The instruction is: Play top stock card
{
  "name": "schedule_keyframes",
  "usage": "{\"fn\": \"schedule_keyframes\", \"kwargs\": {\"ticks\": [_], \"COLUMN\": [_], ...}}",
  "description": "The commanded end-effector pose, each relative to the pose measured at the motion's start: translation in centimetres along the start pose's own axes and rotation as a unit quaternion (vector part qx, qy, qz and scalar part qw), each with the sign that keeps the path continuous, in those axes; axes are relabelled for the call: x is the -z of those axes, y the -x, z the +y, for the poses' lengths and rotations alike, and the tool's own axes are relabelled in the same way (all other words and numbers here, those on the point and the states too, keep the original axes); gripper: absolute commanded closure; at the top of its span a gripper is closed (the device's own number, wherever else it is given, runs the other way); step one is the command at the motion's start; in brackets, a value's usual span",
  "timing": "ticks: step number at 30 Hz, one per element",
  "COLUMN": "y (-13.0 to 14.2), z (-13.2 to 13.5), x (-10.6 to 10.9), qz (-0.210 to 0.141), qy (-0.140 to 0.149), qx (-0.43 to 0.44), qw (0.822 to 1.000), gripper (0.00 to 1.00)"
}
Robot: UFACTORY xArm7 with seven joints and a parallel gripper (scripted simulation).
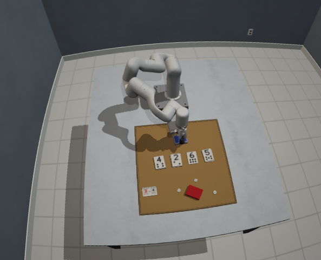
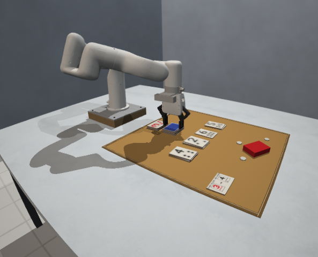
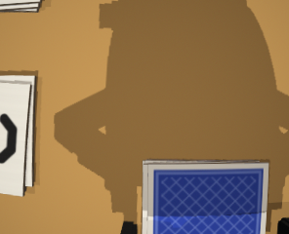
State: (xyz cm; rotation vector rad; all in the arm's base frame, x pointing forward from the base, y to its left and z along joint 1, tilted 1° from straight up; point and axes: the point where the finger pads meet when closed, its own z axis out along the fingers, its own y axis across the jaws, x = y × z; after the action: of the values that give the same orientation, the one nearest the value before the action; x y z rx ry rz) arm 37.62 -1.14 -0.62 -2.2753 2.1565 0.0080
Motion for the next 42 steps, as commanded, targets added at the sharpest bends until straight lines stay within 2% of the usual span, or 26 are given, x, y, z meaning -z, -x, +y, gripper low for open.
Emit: {"fn": "schedule_keyframes", "kwargs": {"ticks": [1,29,30,42], "y": [0.0,0.0,0.0,0.0], "z": [-0.1,-0.1,-0.1,-0.1], "x": [0.06,-0.18,-0.18,-0.18], "qz": [0.0,0.0,0.0,0.0], "qy": [-0.002,-0.002,-0.002,-0.002], "qx": [0.0,0.0,0.0,0.0], "qw": [1.0,1.0,1.0,1.0], "gripper": [0.13,0.13,0.25,0.25]}}
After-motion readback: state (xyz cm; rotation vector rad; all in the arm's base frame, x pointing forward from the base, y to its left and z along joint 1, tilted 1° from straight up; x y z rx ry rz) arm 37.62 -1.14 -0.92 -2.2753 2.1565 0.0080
